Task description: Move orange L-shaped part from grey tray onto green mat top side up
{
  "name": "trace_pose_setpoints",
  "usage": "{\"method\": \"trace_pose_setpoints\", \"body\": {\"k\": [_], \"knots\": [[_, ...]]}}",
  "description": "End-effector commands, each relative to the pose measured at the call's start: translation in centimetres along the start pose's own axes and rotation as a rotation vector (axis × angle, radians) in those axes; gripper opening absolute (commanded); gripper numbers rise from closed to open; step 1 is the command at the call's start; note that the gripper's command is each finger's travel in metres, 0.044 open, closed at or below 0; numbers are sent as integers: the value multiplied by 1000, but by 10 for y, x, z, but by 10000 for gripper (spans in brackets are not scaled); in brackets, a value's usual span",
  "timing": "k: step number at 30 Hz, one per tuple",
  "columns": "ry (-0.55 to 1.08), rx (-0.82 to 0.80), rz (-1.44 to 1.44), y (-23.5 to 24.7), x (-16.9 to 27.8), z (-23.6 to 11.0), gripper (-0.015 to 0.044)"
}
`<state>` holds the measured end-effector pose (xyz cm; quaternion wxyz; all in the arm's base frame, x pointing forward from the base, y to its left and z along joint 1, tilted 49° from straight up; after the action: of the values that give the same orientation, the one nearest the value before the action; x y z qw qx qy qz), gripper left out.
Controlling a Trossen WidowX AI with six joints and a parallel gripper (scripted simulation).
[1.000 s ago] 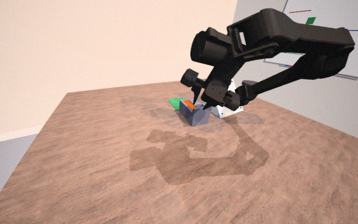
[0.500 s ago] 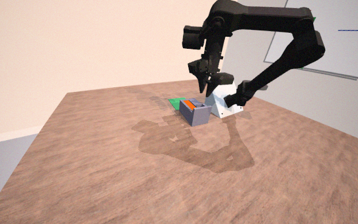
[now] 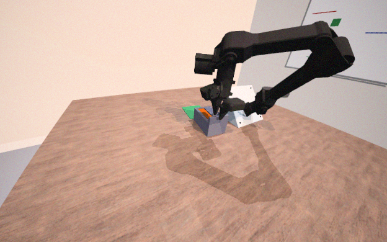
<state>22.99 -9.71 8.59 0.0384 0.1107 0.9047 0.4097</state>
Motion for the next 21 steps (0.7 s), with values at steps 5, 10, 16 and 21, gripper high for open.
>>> {"method": "trace_pose_setpoints", "body": {"k": [5, 10, 16, 21], "knots": [[-17, -1, 1, 2, 1, 12, 180], [-17, -1, 1, 1, 0, 19, 180], [-17, -1, 1, 1, 0, 29, 180], [-17, -2, 1, 2, 0, 37, 180]]}}
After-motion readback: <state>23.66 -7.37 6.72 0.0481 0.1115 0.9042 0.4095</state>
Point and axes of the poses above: the point midway between the two fingers, 35 mm back from their tips, its own z axis out along the fingers, its own y axis across the jaws, x = y × z, the point moved 3 cm from there along -z, back along the fingers, and after that the axes turned 5 degrees about -z, right-handed, at the moved point
